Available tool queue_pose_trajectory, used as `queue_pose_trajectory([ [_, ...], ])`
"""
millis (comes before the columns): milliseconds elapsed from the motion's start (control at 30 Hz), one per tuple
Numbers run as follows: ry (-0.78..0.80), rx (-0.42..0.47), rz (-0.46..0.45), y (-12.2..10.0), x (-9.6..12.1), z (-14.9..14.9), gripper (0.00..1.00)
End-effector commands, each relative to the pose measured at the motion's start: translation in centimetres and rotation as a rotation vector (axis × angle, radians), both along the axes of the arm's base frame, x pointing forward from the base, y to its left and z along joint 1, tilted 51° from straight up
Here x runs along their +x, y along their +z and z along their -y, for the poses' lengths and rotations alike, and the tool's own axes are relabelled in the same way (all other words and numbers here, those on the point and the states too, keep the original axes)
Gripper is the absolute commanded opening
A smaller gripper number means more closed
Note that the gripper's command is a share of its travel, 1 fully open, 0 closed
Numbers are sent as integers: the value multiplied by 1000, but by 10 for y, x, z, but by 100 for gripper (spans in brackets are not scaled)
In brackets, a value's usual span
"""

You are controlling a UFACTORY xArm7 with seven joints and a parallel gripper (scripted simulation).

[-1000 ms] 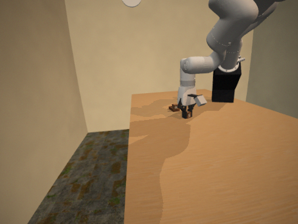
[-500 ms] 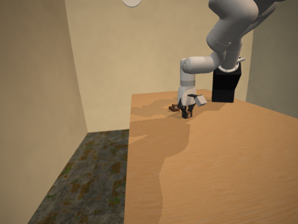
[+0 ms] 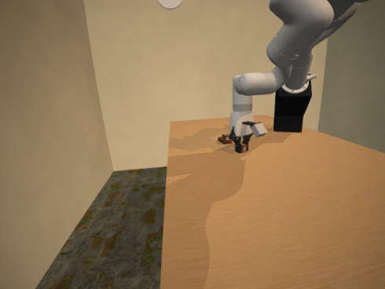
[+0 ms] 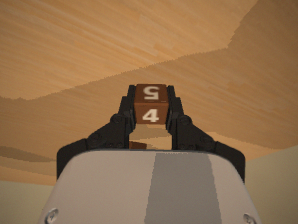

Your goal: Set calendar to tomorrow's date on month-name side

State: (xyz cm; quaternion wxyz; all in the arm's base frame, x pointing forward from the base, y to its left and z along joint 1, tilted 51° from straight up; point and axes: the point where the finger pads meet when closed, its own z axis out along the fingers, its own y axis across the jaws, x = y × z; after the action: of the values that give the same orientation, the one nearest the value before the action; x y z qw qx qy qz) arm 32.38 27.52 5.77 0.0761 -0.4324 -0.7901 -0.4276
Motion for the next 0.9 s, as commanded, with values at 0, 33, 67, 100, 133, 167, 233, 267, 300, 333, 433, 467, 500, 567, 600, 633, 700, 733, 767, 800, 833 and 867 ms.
queue_pose_trajectory([
  [0,-3,0,0,0,1,1,29],
  [33,-3,0,0,0,1,1,29],
  [67,-3,0,0,0,1,1,29],
  [100,-3,0,0,0,1,1,29],
  [133,-3,0,0,0,1,1,29],
  [167,-3,0,0,0,1,1,29],
  [233,-3,0,0,0,1,1,29],
  [267,-3,0,0,0,1,1,29],
  [300,-3,0,0,0,1,1,29],
  [333,-3,0,0,0,1,1,29],
  [433,-3,0,0,0,1,1,29],
  [467,-3,0,0,0,1,1,29],
  [500,-3,0,0,0,1,1,29],
  [567,-3,0,0,0,1,1,29],
  [600,-3,0,0,0,1,1,29],
  [633,-3,0,0,0,1,1,29],
  [700,-3,0,0,0,1,1,33],
  [733,-3,0,0,0,1,1,33],
  [767,-3,0,0,0,1,1,33],
  [800,-3,0,0,0,1,1,37],
  [833,-3,0,0,0,1,1,37],
  [867,-3,0,0,0,1,1,37],
])
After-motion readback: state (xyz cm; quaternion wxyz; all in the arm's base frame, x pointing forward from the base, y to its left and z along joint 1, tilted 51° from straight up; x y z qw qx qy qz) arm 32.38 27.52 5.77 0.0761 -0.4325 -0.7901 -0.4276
